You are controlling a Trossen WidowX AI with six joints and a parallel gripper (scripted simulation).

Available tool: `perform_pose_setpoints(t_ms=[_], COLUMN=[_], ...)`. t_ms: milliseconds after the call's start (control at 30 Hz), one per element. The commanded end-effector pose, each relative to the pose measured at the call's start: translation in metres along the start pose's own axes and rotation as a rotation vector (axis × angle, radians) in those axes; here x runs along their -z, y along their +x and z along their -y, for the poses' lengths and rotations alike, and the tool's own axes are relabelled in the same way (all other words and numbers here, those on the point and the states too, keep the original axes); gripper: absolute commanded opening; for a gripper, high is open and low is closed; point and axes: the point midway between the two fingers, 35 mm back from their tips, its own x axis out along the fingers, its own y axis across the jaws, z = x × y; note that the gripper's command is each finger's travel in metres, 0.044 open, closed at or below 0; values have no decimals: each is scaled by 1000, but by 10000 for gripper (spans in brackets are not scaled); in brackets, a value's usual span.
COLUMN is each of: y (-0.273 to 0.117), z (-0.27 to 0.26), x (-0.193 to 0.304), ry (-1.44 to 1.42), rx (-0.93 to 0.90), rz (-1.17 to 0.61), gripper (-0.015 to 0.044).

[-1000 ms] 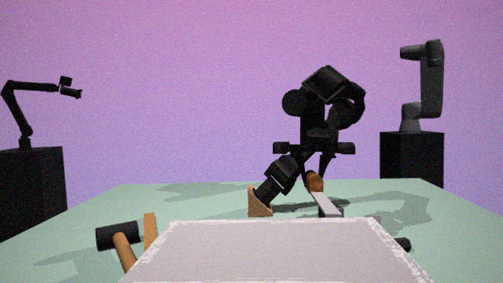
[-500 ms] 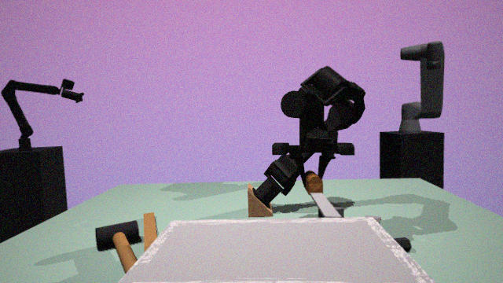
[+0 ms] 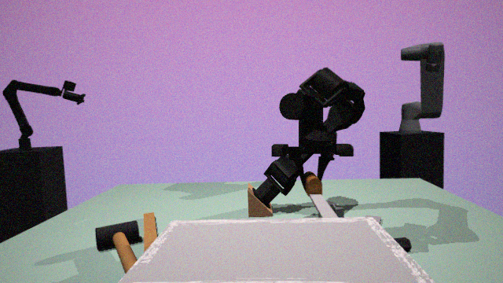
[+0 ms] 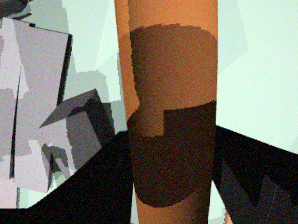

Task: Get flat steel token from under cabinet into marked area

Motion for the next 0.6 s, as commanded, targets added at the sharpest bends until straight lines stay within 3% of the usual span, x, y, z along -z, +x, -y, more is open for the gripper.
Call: perform_pose_setpoints(t_ms=[0, 567], y=[0, 3], z=[0, 1], x=[0, 3], ry=[-4, -5], rx=[-6, -12], rz=[6, -5], gripper=[0, 0])
